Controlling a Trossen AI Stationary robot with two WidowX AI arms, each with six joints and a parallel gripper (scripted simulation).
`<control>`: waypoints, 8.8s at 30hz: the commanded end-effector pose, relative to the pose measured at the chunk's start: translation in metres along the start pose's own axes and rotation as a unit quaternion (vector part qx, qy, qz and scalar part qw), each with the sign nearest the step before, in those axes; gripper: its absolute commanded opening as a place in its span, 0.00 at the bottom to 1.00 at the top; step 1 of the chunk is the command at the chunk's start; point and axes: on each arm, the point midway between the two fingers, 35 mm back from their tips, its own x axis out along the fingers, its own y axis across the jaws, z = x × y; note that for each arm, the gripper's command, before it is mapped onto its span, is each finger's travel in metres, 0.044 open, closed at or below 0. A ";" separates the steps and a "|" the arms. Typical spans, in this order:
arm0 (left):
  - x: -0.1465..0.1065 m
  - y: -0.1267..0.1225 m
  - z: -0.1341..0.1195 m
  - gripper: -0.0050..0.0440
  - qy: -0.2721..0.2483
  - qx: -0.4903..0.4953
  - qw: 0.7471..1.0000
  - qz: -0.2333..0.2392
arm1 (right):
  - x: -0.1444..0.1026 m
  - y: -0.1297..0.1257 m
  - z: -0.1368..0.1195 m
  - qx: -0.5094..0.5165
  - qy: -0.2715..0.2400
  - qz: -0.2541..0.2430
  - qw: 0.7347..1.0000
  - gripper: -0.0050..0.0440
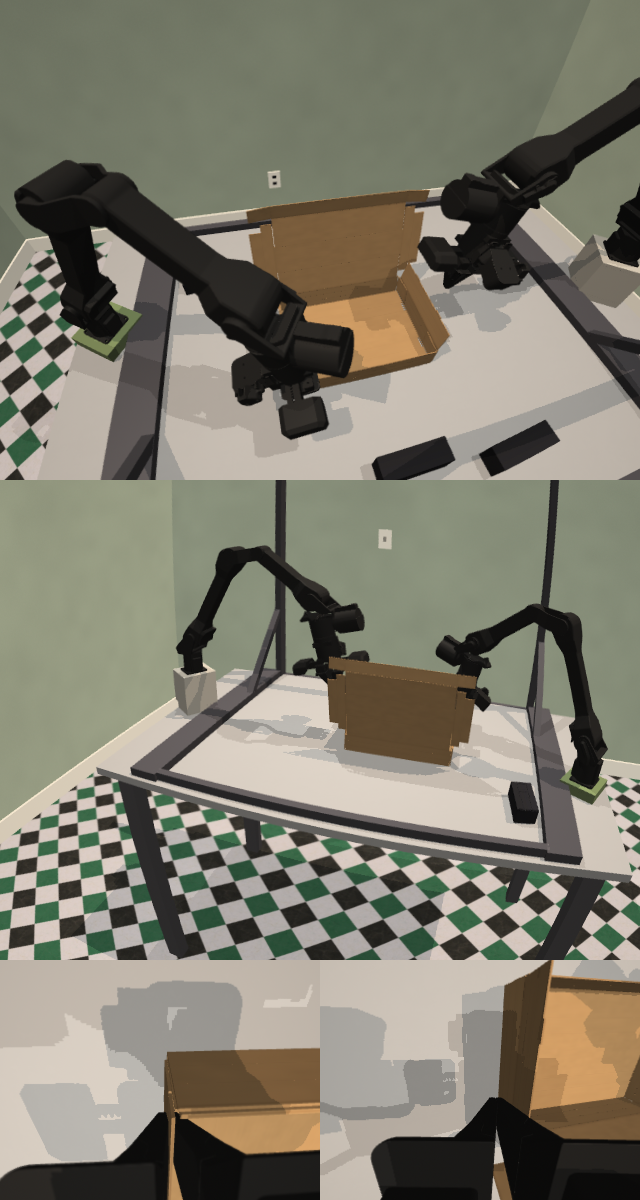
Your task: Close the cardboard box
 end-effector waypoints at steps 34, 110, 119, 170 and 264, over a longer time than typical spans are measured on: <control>-0.009 0.003 -0.006 0.10 0.012 -0.001 1.000 0.009 | 0.008 -0.012 -0.024 0.001 0.003 -0.017 1.000 0.10; -0.009 0.003 -0.006 0.10 0.012 -0.001 1.000 0.009 | 0.039 -0.074 -0.026 0.001 0.003 -0.022 1.000 0.10; -0.009 0.003 -0.006 0.10 0.012 -0.001 1.000 0.009 | 0.048 -0.076 -0.026 0.001 0.003 -0.022 1.000 0.10; -0.009 0.003 -0.006 0.10 0.012 -0.001 1.000 0.009 | 0.055 -0.093 -0.024 0.010 0.003 0.003 1.000 0.10; -0.009 0.002 -0.006 0.10 0.012 -0.001 1.000 0.009 | 0.093 -0.073 -0.017 0.000 0.000 0.089 0.996 0.10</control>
